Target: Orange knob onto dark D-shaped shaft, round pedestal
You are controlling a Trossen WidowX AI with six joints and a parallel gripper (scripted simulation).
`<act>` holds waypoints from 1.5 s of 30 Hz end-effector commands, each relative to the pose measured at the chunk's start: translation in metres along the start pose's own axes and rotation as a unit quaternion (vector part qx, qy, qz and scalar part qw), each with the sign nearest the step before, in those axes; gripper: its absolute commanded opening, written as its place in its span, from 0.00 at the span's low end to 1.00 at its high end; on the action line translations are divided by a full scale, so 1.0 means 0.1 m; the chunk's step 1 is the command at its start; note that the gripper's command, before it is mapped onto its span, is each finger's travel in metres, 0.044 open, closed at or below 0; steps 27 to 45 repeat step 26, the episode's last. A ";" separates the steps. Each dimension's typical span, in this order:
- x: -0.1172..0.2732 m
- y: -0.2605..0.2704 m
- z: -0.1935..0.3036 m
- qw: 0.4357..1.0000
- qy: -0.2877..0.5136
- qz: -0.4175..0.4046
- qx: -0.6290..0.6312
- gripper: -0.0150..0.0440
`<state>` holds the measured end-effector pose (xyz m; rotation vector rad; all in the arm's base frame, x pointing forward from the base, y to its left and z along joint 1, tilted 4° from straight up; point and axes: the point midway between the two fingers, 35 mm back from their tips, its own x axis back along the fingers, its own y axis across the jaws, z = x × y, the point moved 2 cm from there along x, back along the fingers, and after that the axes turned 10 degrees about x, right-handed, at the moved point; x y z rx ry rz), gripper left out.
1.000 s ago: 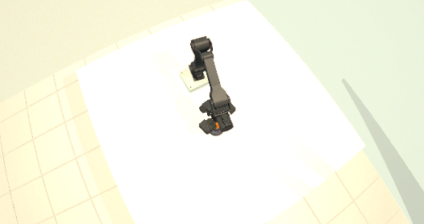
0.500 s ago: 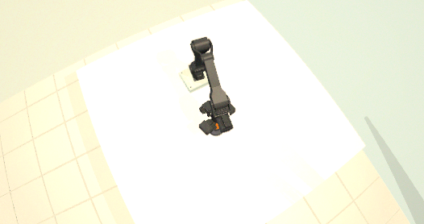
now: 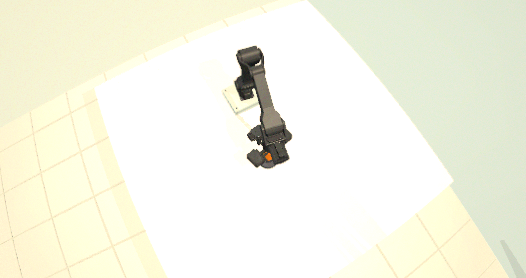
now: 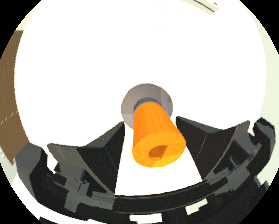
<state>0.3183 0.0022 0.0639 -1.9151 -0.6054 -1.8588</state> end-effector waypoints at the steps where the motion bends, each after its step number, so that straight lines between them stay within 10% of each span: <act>1: 0.00 0.00 0.00 1.000 0.000 0.000 0.000 0.92; 8: 0.02 0.00 0.00 1.000 0.000 0.000 0.000 1.00; 17: 0.96 0.00 0.00 1.000 0.000 0.000 0.000 1.00; 45: 0.96 0.02 0.04 1.000 0.000 0.000 0.000 1.00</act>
